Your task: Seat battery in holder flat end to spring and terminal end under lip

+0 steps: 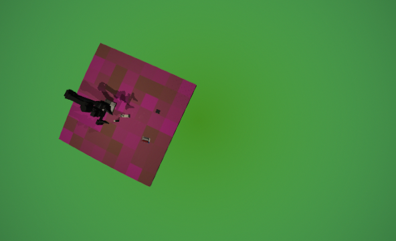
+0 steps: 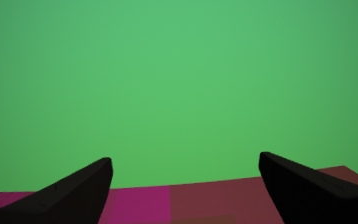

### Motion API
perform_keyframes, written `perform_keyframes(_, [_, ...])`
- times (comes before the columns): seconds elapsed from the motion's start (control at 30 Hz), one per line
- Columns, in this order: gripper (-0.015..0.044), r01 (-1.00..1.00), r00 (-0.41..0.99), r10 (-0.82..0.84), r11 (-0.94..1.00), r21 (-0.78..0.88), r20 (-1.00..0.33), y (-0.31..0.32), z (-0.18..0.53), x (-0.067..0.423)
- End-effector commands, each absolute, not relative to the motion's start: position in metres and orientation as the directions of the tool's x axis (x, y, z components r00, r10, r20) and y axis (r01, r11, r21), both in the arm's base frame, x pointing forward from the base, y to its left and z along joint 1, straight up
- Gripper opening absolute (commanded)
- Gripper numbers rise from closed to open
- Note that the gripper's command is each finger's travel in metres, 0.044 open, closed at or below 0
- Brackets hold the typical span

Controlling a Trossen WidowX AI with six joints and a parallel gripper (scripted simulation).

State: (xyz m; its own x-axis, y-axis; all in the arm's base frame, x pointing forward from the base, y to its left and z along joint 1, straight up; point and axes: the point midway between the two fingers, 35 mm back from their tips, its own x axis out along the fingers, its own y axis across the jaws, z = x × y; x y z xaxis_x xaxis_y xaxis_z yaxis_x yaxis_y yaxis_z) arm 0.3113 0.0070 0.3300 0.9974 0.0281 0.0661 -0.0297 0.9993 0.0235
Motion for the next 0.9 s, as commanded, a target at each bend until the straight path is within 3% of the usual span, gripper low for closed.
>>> perform_keyframes(0.0, [0.0374, -0.024, 0.998, 0.023, 1.0, 0.01, 0.05, 0.005, 0.328, 0.313])
perform_keyframes(0.13, [0.0269, 0.003, 0.958, -0.075, 0.967, -0.253, -0.275, -0.028, 0.275, 0.333])
perform_keyframes(0.23, [0.019, -0.122, 0.823, -0.139, 0.903, -0.412, -0.55, -0.058, 0.229, 0.331])
perform_keyframes(0.4, [0.0059, -0.47, 0.466, -0.147, 0.794, -0.385, -0.873, -0.096, 0.171, 0.295])
perform_keyframes(0.47, [0.0006, -0.58, 0.328, -0.119, 0.757, -0.3, -0.937, -0.104, 0.159, 0.277])
perform_keyframes(0.6, [0.0, -0.742, 0.059, -0.026, 0.668, -0.061, -0.998, -0.115, 0.147, 0.24])
perform_keyframes(0.87, [0.0, -0.756, 0.026, -0.01, 0.654, -0.027, -1.0, -0.116, 0.146, 0.236])
